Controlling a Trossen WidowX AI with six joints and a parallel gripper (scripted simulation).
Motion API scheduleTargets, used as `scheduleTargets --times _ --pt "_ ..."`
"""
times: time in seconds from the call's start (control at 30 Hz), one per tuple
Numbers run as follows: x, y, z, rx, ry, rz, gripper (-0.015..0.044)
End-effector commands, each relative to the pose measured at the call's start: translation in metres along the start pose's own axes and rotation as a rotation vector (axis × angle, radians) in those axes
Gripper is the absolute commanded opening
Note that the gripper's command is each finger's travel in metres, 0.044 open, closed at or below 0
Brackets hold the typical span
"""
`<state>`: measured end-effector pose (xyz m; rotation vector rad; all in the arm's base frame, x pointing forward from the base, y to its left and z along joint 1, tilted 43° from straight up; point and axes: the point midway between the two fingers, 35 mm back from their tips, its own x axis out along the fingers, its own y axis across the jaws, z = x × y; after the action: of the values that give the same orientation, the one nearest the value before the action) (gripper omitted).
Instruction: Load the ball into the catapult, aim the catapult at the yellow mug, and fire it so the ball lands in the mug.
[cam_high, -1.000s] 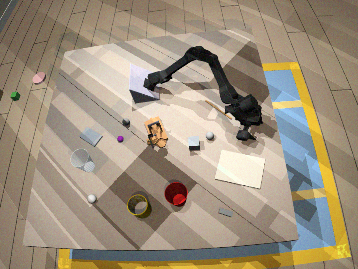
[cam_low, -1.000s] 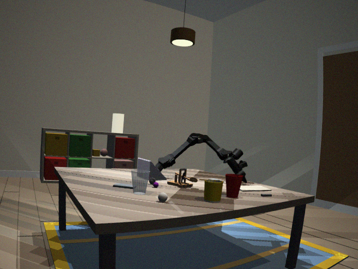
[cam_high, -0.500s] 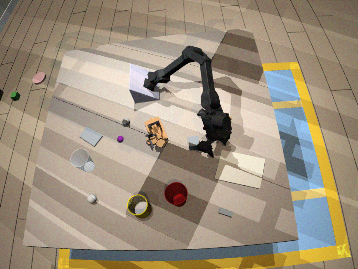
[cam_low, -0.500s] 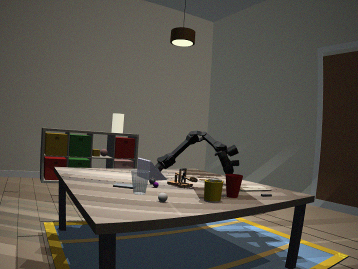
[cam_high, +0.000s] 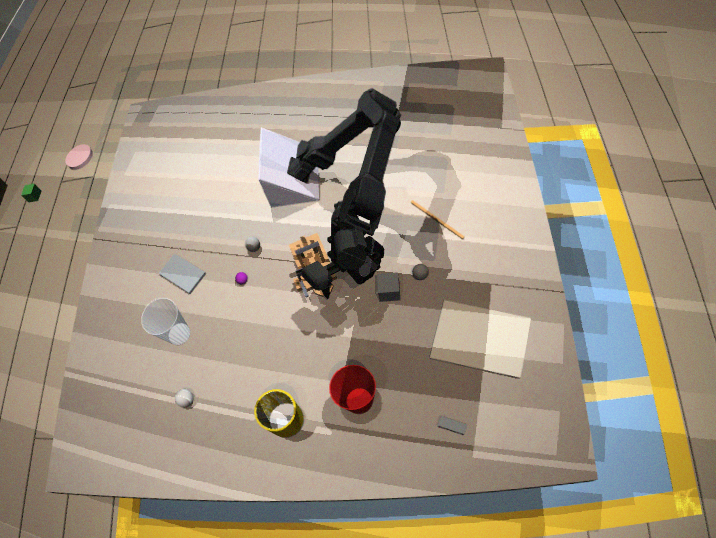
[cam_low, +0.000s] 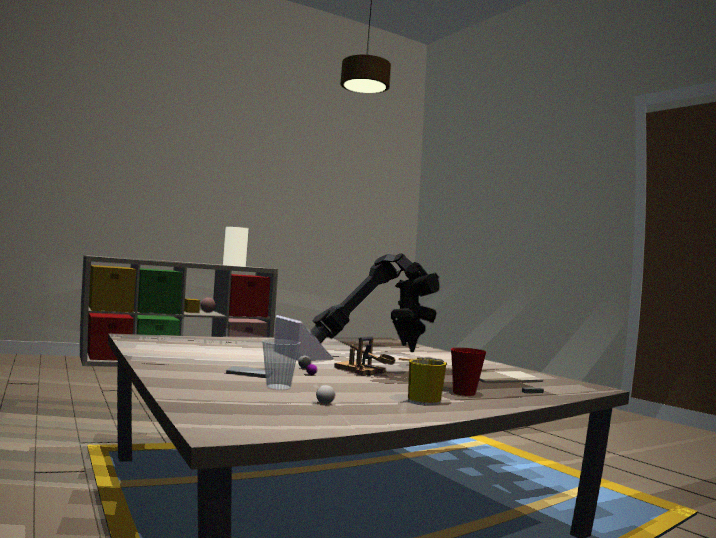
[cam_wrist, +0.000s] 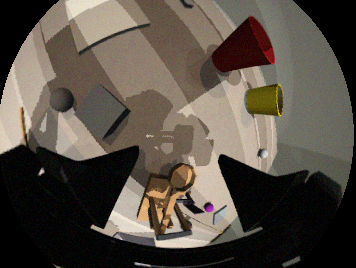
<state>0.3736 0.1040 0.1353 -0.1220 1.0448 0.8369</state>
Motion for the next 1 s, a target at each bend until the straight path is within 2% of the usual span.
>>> scheduleTargets --times 0.0,0.27,0.43,0.6,0.77,0.97 --pt "-0.012 -0.022 -0.051 0.07 0.101 0.039 0.044" --pt "-0.05 -0.028 -0.138 0.226 0.208 0.201 0.044" --pt "-0.069 -0.02 -0.166 0.295 0.211 0.296 0.044" --pt "-0.067 -0.019 -0.166 0.295 0.211 0.296 0.044" --pt "-0.026 -0.005 -0.172 0.294 0.21 0.296 0.044" --pt "-0.023 -0.003 -0.173 0.294 0.21 0.296 0.044"
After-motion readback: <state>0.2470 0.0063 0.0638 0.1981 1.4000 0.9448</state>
